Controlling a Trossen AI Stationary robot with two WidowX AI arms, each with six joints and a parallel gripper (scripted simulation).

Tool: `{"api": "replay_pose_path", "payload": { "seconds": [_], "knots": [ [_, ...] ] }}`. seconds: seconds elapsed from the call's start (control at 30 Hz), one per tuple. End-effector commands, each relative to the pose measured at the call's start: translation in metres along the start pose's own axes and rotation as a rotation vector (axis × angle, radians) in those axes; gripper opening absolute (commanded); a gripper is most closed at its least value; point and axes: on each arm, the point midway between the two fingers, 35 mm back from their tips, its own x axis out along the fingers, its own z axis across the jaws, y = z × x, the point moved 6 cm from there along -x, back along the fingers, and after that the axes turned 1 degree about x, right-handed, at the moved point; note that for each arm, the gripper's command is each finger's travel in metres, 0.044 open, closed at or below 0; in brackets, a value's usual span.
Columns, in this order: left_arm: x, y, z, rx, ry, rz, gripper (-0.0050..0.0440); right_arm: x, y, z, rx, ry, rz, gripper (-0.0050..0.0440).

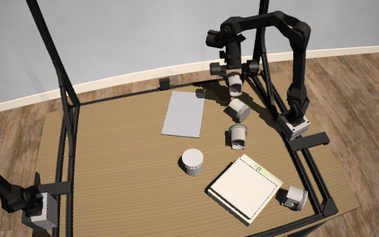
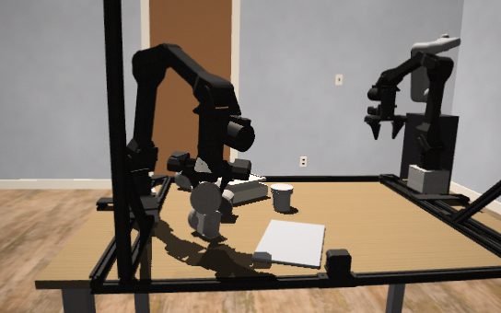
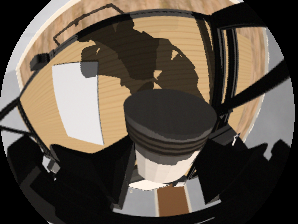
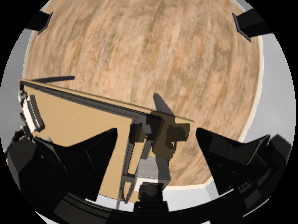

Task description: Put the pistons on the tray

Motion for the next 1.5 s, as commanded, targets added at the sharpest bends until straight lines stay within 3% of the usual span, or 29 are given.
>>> {"api": "replay_pose_path", "payload": {
  "seconds": [0.0,1.47],
  "knots": [
    [-0.001,0.019,-0.003,-0.095,0.002,-0.016,0.0158,0.000,0.000,0.000,-0.002,-0.002,0.001,0.0440],
    [0.018,0.219,-0.027,-1.126,0.097,-0.108,0.0158,0.000,0.000,0.000,-0.002,-0.002,0.001,0.0440]
  ]
}}
